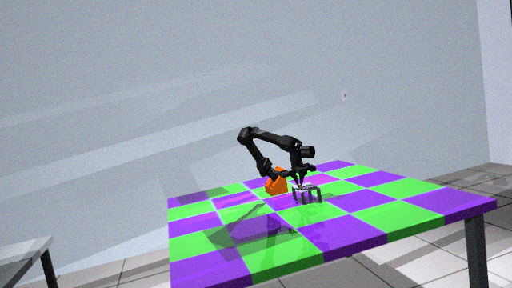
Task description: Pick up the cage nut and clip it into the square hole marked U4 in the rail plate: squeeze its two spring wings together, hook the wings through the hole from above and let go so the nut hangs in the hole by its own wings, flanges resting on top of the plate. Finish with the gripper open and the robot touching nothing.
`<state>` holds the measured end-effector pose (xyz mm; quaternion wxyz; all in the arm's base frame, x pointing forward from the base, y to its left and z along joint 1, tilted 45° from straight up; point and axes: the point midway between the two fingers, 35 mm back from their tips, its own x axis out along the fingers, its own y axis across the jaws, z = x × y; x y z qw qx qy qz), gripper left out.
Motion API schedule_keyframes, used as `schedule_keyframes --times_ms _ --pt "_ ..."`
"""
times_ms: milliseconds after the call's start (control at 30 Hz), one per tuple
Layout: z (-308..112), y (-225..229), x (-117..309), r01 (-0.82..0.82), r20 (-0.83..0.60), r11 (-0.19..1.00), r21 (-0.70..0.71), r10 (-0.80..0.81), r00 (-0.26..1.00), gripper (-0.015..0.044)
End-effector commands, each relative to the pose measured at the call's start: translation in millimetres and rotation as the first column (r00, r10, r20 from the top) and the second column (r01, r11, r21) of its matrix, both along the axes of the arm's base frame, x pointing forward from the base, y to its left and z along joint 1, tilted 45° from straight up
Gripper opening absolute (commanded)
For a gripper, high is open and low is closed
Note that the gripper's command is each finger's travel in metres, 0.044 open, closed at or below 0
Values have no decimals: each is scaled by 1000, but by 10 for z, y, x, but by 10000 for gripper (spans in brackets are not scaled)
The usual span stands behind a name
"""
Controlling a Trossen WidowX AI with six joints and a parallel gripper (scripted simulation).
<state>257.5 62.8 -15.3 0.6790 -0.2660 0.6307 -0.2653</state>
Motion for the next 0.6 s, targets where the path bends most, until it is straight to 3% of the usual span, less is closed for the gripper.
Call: schedule_keyframes --times_ms 0,467,567 --pt "0 0 0 0 0 1000 0 0 1000 63" --pt "0 0 0 0 0 1000 0 0 1000 430" --pt "0 0 0 0 0 1000 0 0 1000 440"
